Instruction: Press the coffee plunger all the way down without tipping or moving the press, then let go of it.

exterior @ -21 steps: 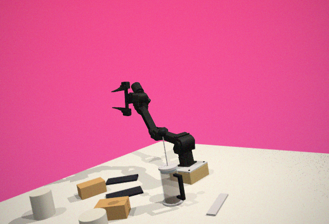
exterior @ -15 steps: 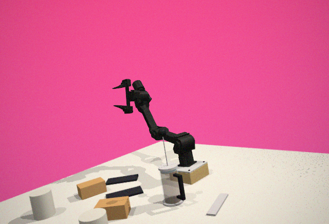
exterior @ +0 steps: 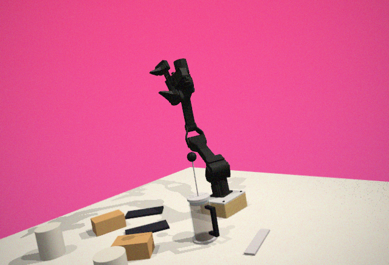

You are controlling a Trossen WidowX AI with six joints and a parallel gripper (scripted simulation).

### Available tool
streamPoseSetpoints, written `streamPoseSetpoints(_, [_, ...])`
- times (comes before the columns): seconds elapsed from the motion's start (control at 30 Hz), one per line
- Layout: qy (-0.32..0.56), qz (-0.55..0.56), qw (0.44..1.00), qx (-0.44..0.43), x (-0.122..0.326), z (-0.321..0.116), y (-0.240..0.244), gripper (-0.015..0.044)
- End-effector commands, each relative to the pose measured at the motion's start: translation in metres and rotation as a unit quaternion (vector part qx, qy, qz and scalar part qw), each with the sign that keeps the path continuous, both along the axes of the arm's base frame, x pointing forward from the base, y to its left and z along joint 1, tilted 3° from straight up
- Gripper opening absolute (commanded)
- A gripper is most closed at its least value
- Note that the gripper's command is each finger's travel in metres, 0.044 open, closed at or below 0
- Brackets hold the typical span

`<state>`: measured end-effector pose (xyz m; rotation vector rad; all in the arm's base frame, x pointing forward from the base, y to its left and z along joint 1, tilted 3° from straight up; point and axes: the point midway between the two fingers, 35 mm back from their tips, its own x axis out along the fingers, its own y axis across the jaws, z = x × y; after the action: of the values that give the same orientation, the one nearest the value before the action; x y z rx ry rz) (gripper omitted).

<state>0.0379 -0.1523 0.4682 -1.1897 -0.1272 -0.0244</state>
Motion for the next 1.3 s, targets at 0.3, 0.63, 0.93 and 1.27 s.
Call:
streamPoseSetpoints(0.3, [0.203, 0.084, 0.937, 0.272, 0.092, -0.063, 0.178, 0.044])
streamPoseSetpoints(0.63, [0.36, 0.02, 0.811, 0.461, 0.136, -0.16, 0.243, 0.044])
streamPoseSetpoints(0.93, [0.359, 0.017, 0.81, 0.463, 0.136, -0.206, 0.239, 0.044])
streamPoseSetpoints(1.27, [0.36, 0.018, 0.81, 0.463, 0.14, -0.222, 0.24, 0.044])
